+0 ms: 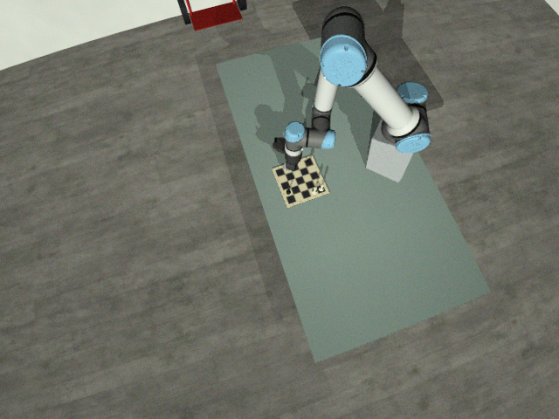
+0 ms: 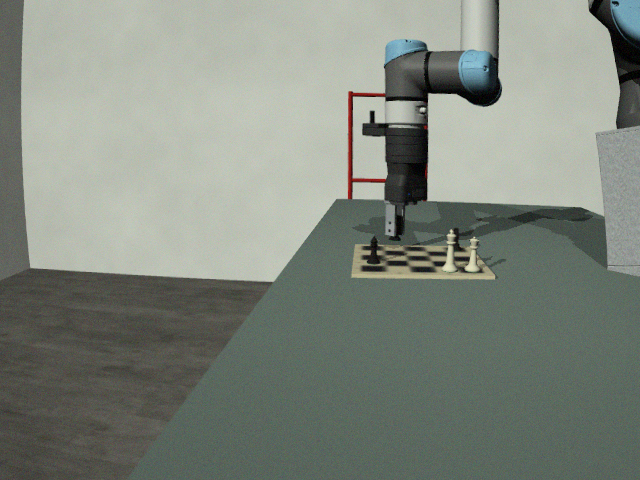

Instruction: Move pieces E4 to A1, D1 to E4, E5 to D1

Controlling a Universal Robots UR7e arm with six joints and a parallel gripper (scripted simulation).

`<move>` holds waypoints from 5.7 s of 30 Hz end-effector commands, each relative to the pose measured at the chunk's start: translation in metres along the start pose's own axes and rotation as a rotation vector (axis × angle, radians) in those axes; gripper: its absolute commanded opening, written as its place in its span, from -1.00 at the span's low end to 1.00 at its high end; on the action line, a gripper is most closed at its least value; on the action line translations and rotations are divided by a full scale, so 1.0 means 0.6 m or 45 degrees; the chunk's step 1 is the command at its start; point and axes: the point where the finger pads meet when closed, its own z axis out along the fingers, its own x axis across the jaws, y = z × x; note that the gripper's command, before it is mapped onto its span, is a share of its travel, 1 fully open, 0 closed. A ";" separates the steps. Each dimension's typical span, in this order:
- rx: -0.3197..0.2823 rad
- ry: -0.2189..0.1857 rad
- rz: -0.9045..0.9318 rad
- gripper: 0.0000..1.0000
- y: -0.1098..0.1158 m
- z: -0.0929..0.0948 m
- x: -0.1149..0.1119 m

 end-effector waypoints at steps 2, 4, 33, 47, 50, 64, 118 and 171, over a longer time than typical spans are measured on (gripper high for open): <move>0.004 -0.002 0.000 -1.00 -0.002 0.015 -0.001; 0.004 -0.002 0.000 -1.00 -0.002 0.017 -0.001; 0.004 -0.002 0.000 -1.00 -0.002 0.018 -0.001; 0.004 -0.002 0.000 -1.00 -0.002 0.018 -0.001; 0.004 -0.002 0.000 -1.00 -0.002 0.019 -0.001; 0.004 -0.002 0.000 -1.00 -0.003 0.025 -0.001; 0.004 -0.002 0.000 0.45 -0.003 0.025 -0.001; 0.004 -0.002 0.000 1.00 -0.002 -0.125 -0.001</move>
